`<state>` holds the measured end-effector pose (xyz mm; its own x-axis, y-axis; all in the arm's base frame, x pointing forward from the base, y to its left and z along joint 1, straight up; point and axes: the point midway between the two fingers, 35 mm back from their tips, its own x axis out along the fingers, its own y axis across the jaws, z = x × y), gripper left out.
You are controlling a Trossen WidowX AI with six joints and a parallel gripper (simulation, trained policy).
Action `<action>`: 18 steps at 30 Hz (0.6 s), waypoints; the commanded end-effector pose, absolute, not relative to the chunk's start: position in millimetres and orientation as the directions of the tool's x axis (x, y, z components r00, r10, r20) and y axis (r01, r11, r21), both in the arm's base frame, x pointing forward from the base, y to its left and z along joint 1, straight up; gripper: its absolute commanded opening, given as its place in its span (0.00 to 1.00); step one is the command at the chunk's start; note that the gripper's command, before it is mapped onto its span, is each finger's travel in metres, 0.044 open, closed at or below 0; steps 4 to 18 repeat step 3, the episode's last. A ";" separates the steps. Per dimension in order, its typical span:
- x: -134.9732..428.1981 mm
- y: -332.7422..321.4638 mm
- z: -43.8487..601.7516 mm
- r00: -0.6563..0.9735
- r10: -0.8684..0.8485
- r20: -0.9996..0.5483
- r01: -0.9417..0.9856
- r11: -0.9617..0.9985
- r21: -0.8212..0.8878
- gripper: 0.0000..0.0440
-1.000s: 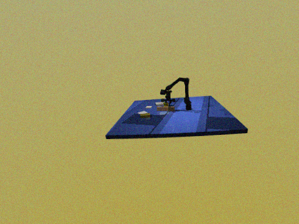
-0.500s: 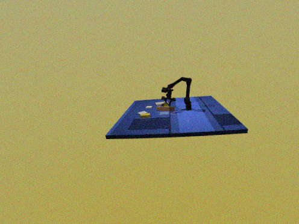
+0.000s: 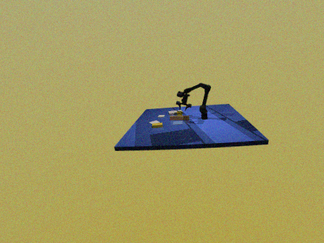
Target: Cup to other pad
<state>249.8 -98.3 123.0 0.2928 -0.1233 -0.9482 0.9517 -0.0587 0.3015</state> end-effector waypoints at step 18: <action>248.4 -103.0 145.0 0.338 -0.139 -0.931 0.933 -0.077 0.351 0.81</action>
